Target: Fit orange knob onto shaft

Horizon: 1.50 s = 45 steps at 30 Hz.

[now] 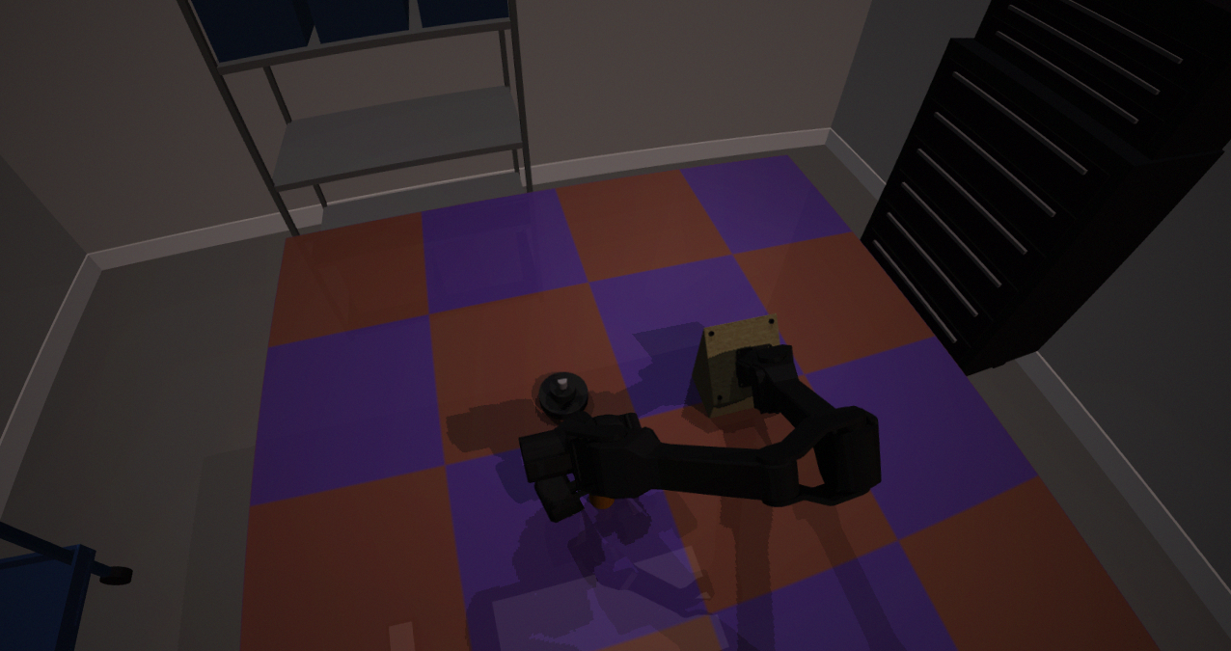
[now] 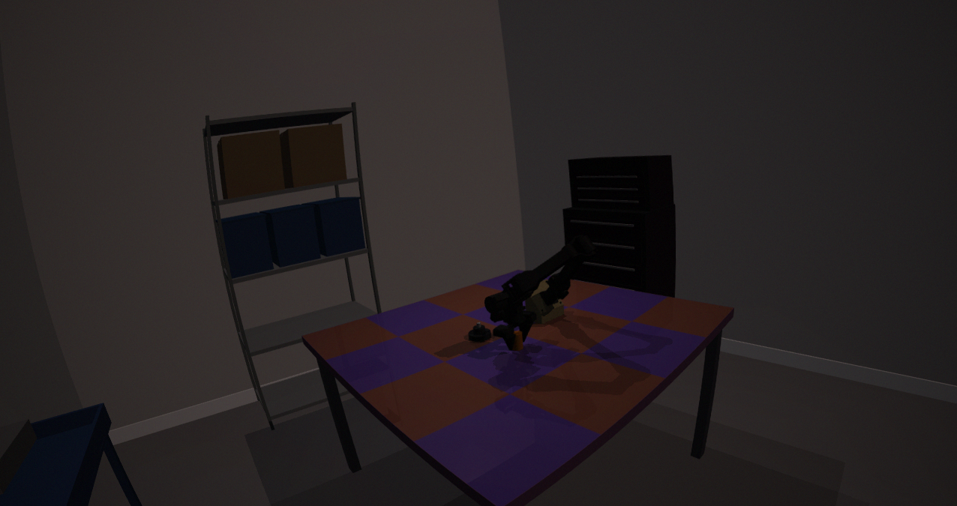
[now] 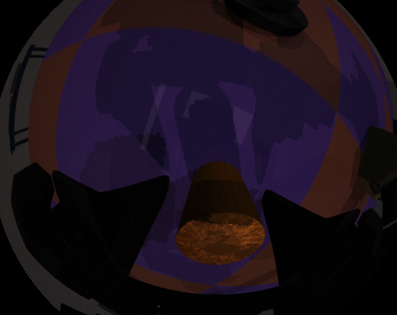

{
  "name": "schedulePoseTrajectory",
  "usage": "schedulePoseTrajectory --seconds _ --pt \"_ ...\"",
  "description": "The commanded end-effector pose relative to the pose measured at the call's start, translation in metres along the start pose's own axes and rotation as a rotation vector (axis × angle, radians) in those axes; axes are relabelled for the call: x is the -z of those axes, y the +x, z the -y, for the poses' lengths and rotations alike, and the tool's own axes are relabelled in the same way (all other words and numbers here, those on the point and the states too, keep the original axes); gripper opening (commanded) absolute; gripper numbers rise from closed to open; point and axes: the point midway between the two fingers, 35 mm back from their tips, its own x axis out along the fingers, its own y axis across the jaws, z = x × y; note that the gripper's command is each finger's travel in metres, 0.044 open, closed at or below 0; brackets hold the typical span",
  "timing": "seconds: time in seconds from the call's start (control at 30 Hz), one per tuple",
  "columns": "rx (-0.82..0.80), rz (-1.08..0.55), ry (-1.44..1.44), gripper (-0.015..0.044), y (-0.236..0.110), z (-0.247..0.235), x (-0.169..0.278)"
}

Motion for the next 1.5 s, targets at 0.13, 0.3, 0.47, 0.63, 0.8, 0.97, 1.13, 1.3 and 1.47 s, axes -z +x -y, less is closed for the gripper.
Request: schedulePoseTrajectory --seconds 0.13,0.3,0.47,0.63,0.8,0.97,1.13,1.3,1.47 --pt "-0.002 -0.007 0.004 0.0177 0.001 0.0 0.001" --pt "-0.002 -0.007 0.004 0.0144 0.001 0.0 0.001" --pt "-0.001 -0.001 0.004 0.0013 -0.012 -0.003 -0.001" --pt "0.0 0.008 0.005 0.0 -0.039 -0.007 -0.005" --pt "-0.001 0.013 -0.006 0.0 -0.065 -0.007 -0.007" --pt "-0.002 0.014 -0.013 0.0 -0.091 -0.006 -0.007" --pt "0.001 0.008 -0.004 0.0 -0.116 -0.004 -0.005" --pt "0.002 -0.001 0.005 0.0 -0.138 0.0 -0.001" --pt "-0.013 -0.001 0.006 0.0 -0.139 0.0 -0.001"
